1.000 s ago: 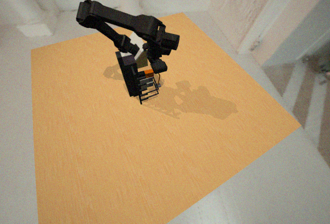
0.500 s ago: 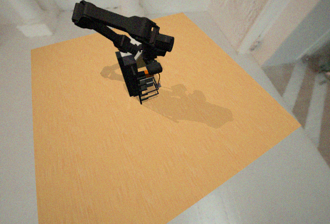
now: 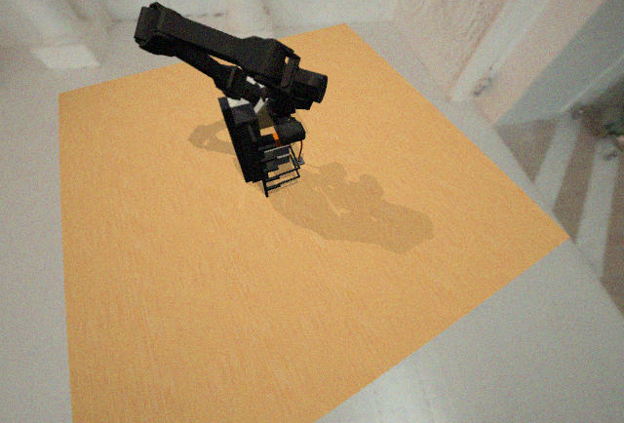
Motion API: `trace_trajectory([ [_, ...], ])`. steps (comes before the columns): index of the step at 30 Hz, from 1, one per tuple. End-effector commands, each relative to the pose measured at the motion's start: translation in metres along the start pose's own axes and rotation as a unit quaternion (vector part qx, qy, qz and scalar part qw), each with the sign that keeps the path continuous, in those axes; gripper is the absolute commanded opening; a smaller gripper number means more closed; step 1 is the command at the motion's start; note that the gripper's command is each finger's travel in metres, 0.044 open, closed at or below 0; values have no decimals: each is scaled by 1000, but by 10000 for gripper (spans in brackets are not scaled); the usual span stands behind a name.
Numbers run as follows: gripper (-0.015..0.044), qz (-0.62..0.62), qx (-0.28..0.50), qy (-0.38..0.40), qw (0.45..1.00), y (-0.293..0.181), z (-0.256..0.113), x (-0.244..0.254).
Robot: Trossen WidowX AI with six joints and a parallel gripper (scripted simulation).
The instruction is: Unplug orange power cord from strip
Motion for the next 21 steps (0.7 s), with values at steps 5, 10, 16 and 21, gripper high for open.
trace_trajectory([
  [5,55,0,0,0,1000,0,0,0],
  [10,22,0,0,0,1000,0,0,0],
  [16,0,0,0,0,1000,1,0,0],
  [21,0,0,0,0,1000,8,0,0],
])
Point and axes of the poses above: the point midway between the two fingers, 35 mm back from their tips, its own z axis out along the fingers, its own x axis across the jaws, y = z × x, the point moved 5 cm from there along -z, back along the fingers, and after that the axes turned 6 degrees about z, right-handed, at the moved point
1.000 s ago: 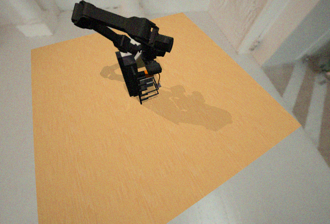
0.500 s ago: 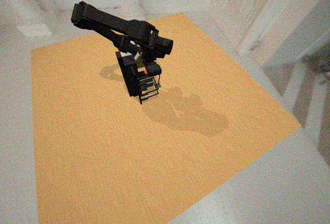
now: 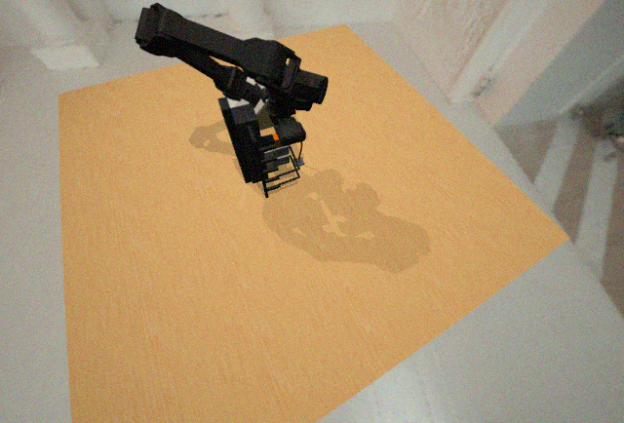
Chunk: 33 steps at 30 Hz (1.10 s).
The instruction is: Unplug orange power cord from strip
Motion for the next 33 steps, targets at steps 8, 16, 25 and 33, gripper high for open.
trace_trajectory([
  [8,0,1,-5,-1,1000,20,-2,0],
  [16,0,0,-6,-2,1000,33,-4,1],
  [25,0,0,-6,-2,1000,47,-7,3],
  [33,105,-1,-4,-2,1000,46,-4,5],
])
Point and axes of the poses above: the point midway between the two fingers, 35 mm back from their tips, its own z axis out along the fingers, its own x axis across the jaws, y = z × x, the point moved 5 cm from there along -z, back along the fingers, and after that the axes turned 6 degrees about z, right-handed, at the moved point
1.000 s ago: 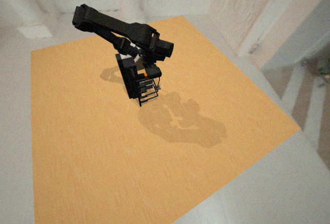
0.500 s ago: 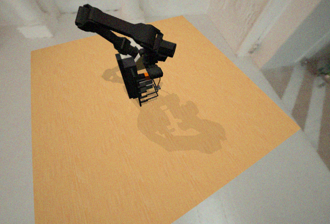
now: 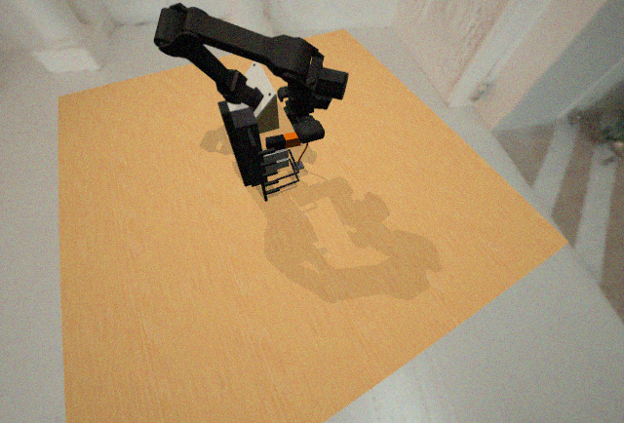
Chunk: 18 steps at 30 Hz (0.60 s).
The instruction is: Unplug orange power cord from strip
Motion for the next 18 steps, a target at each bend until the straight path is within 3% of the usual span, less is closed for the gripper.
trace_trajectory([
  [1,131,3,-1,-1,1000,-1,1,0],
  [13,440,3,-3,-1,1000,18,-4,1],
  [18,440,3,-3,-1,1000,58,-12,7],
])
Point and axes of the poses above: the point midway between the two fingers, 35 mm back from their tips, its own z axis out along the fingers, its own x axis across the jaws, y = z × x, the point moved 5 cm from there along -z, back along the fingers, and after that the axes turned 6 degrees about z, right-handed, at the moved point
